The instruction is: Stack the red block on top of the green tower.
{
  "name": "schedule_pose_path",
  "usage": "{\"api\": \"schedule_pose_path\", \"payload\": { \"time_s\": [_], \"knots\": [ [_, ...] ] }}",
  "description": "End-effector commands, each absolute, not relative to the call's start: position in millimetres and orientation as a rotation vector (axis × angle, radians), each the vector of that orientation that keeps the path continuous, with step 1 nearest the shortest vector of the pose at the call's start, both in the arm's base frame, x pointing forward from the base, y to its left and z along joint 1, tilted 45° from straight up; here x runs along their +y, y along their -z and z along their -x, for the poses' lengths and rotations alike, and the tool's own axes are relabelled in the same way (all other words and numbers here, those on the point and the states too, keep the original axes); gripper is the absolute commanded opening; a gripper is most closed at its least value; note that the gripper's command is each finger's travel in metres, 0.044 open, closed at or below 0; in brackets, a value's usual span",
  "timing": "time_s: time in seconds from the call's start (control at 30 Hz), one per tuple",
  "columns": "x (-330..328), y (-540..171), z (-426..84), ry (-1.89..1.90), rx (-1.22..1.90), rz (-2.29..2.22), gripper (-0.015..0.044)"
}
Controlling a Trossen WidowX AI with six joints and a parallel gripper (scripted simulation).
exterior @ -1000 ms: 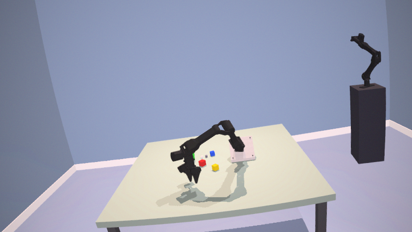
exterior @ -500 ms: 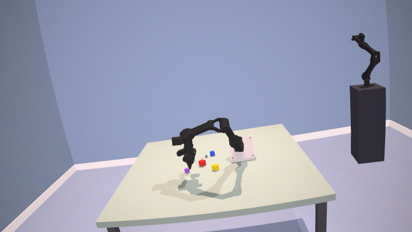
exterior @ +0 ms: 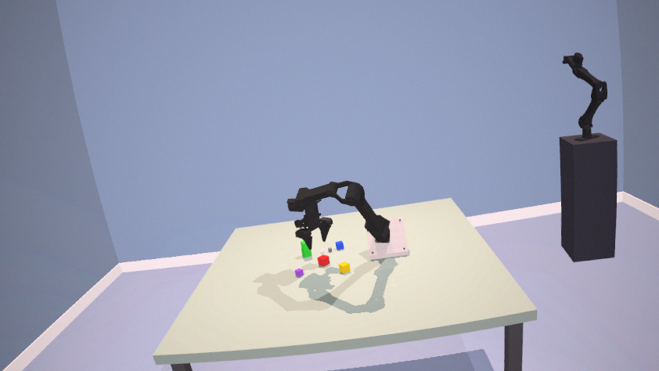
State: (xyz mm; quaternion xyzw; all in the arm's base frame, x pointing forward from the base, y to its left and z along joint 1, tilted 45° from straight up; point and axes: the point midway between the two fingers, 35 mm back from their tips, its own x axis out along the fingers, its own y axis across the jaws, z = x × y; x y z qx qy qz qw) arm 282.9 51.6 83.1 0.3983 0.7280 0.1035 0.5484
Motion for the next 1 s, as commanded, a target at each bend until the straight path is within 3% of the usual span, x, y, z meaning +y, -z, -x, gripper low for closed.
{"api": "schedule_pose_path", "payload": {
  "time_s": [0.0, 0.97],
  "knots": [
    [36, -74, -272, -0.16, 1.772, -1.015, 0.044],
    [79, -32, -267, -0.161, 1.771, -1.016, 0.044]
  ]
}}
